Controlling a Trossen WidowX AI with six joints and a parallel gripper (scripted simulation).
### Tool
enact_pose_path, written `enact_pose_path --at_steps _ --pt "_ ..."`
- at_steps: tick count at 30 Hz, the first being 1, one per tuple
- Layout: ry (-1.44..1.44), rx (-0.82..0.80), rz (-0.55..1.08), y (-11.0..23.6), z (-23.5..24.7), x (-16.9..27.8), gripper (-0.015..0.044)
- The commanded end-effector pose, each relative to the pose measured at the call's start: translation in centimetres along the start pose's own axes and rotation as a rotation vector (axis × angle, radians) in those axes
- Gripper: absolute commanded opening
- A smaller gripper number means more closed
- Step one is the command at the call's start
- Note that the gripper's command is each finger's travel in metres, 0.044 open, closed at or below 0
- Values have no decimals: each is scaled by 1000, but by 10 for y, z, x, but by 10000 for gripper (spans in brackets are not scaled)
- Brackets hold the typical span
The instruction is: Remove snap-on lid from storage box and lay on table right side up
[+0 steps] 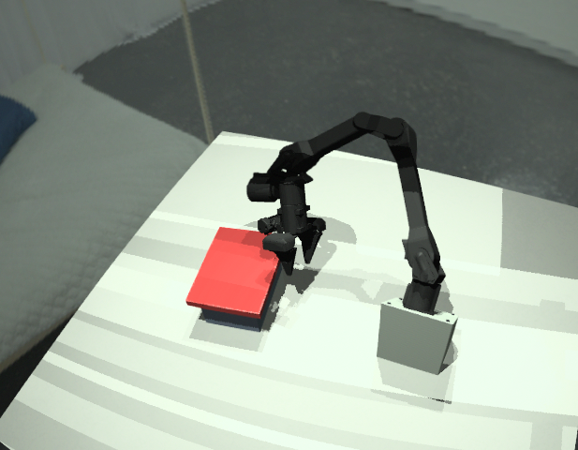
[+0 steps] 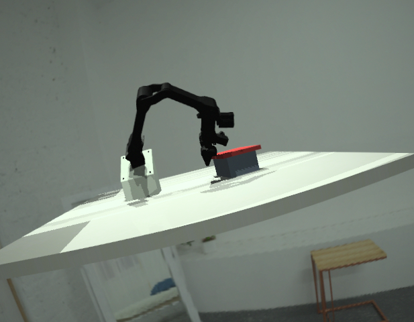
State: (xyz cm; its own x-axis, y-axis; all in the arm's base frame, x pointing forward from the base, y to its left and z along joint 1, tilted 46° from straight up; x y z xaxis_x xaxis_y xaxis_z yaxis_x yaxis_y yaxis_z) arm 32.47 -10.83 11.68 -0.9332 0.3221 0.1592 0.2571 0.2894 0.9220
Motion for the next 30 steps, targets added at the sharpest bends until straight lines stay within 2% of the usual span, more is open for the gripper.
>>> enact_pose_path --at_steps 1,3,6,9,15,23,25,30 --pt "0 0 0 2 1 0 374" --pt "0 -3 -1 22 11 3 321" --pt "1 -5 0 68 34 16 242" --pt "1 -5 1 89 44 25 235" --pt "-12 2 -22 87 50 23 235" --pt "-307 -44 -380 65 70 49 235" --pt "-332 -53 -407 63 71 51 235" --pt "-518 -142 -606 50 79 71 235"
Point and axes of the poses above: the point midway between the two fingers, 35 mm back from their tips, its own y axis back along the fingers, its own z axis across the jaws, x = y × z, the point moved 9 cm from there along y, back along the fingers, and after that the axes turned 1 degree about -y, right-handed, at the moved point
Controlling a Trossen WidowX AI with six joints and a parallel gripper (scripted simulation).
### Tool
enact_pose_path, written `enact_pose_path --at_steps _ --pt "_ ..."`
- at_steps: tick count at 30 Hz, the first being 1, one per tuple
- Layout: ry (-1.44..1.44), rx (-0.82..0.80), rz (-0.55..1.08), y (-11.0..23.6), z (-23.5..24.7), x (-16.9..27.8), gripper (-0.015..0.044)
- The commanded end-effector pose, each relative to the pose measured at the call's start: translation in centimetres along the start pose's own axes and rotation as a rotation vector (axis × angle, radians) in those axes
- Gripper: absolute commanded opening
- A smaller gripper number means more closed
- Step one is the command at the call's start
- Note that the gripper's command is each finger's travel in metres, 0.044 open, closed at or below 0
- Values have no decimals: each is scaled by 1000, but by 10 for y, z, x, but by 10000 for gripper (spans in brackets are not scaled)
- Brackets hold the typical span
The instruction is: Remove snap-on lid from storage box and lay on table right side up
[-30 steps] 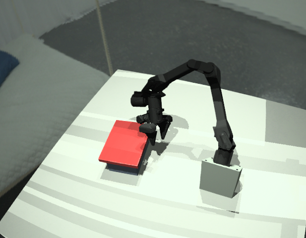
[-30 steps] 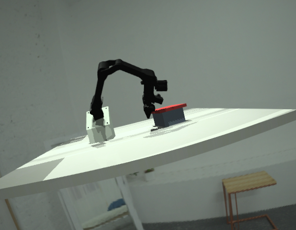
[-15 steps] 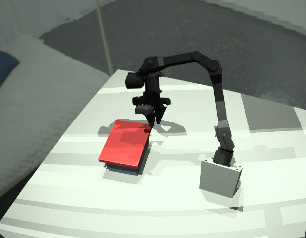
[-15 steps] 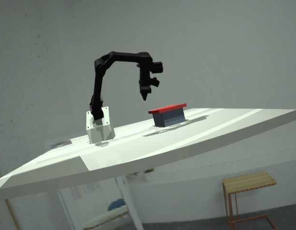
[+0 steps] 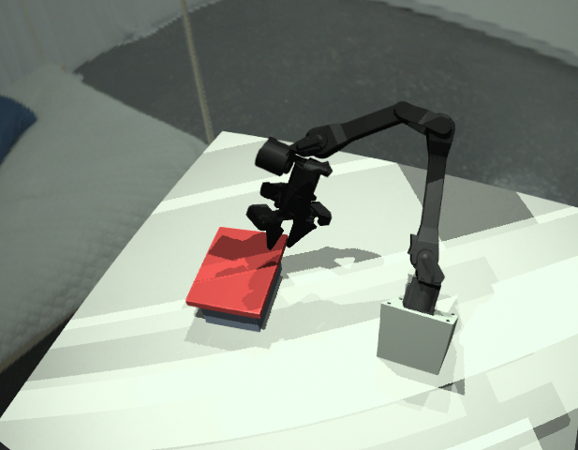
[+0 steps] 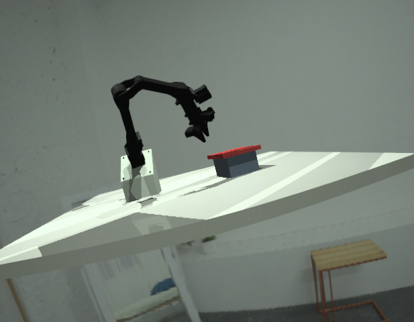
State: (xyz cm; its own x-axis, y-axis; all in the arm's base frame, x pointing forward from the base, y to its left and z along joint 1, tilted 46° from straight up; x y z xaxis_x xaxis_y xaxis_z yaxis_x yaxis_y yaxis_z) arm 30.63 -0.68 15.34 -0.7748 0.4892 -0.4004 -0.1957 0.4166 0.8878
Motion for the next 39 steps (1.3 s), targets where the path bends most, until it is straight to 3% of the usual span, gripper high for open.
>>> enact_pose_path --at_steps 1,13,29,34,39 --pt "-175 -76 -165 -1 -4 24 235" --pt "-623 -357 -467 -7 -26 83 235" --pt "-651 -378 -481 -9 -28 86 235" --pt "-651 -376 -482 -51 -49 87 235" --pt "-650 -377 -484 -57 -54 88 235"
Point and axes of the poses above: the point midway between the two fingers, 35 mm back from their tips, its own y axis back along the fingers, its own z axis across the jaws, x = y × z, the point moved 9 cm from there along y, back along the fingers, and after that the axes turned 1 degree about -y, right-handed, at the moved point
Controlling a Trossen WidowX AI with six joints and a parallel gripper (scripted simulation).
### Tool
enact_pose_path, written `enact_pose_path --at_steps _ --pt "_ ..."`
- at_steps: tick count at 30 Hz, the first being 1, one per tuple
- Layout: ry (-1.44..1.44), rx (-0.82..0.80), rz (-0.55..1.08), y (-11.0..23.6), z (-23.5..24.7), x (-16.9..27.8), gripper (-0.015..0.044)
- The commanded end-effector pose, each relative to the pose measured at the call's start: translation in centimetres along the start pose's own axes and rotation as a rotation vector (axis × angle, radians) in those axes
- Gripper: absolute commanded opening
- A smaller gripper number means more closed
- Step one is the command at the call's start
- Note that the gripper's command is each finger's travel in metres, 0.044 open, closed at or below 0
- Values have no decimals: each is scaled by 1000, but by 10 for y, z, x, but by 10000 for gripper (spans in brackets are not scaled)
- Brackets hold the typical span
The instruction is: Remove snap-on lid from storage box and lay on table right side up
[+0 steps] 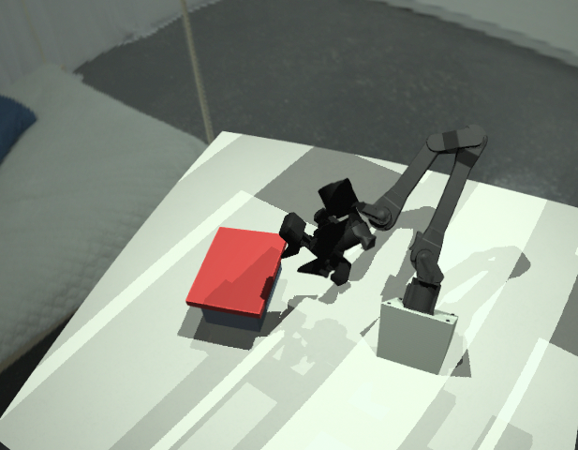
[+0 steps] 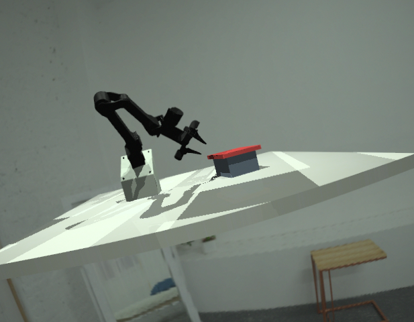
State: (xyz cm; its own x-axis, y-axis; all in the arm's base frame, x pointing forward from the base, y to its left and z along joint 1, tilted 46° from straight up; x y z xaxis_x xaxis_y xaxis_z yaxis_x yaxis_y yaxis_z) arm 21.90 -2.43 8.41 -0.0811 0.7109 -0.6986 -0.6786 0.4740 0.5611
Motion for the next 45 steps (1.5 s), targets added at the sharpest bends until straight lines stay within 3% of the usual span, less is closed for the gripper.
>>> enact_pose_path --at_steps 1,45 --pt "3 -10 2 -4 -5 0 235" --pt "3 -11 0 -67 -4 -1 235"
Point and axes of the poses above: the point midway between the two fingers, 35 mm back from their tips, its own y axis back along the fingers, its own z axis across the jaws, x = y × z, the point moved 9 cm from there along y, back along the fingers, and after that the axes turned 1 degree about -y, right-handed, at the moved point
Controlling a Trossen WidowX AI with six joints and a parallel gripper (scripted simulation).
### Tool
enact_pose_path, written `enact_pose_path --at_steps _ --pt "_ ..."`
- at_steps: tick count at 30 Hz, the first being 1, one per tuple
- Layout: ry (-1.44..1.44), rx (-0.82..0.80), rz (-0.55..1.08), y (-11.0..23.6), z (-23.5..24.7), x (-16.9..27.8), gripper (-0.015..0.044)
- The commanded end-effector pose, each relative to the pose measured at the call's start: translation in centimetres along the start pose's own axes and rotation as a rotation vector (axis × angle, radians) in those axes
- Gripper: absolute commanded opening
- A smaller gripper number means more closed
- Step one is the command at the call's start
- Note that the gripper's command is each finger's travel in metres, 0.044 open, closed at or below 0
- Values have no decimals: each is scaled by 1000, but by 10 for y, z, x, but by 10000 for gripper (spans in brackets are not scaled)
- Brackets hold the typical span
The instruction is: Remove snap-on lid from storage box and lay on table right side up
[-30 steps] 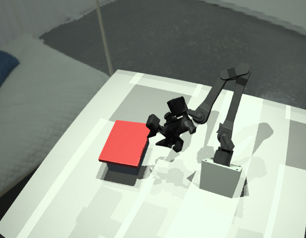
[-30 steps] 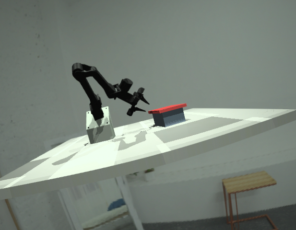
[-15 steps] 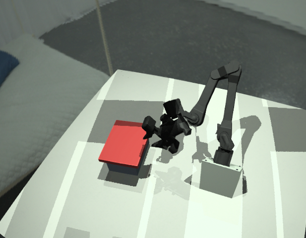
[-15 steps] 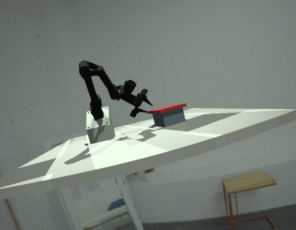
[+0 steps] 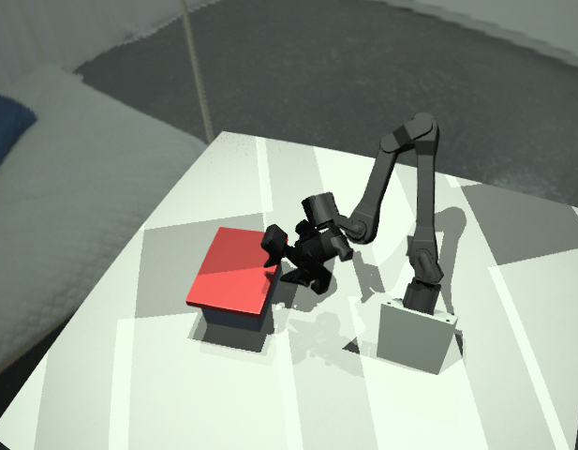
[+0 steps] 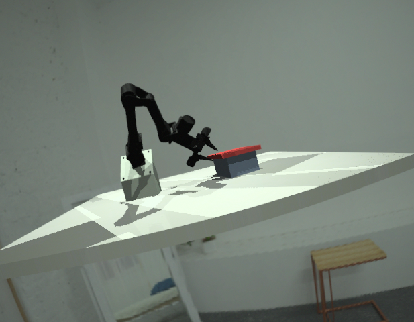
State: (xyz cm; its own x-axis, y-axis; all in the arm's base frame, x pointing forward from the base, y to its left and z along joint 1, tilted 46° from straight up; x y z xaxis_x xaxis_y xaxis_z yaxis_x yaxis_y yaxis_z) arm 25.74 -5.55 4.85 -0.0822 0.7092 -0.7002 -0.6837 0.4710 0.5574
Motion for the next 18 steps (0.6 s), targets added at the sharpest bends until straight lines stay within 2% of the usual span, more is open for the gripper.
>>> enact_pose_path --at_steps 1,5,8,18 --pt "1 -5 1 -8 0 0 235" --pt "1 -5 0 -12 -1 0 235" --pt "1 -5 0 -12 -1 0 156" --pt "1 -5 0 -12 -1 0 90"
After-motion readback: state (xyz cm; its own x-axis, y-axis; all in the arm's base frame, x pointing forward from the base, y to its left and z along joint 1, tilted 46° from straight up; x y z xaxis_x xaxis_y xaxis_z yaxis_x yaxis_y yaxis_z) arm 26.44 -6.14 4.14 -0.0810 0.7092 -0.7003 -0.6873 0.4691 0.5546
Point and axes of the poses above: the point midway between the two fingers, 35 mm back from their tips, its own y axis back along the fingers, its own z axis across the jaws, x = y × z, the point moved 9 cm from there along y, back along the fingers, and after that the axes turned 1 degree about -y, right-handed, at the moved point
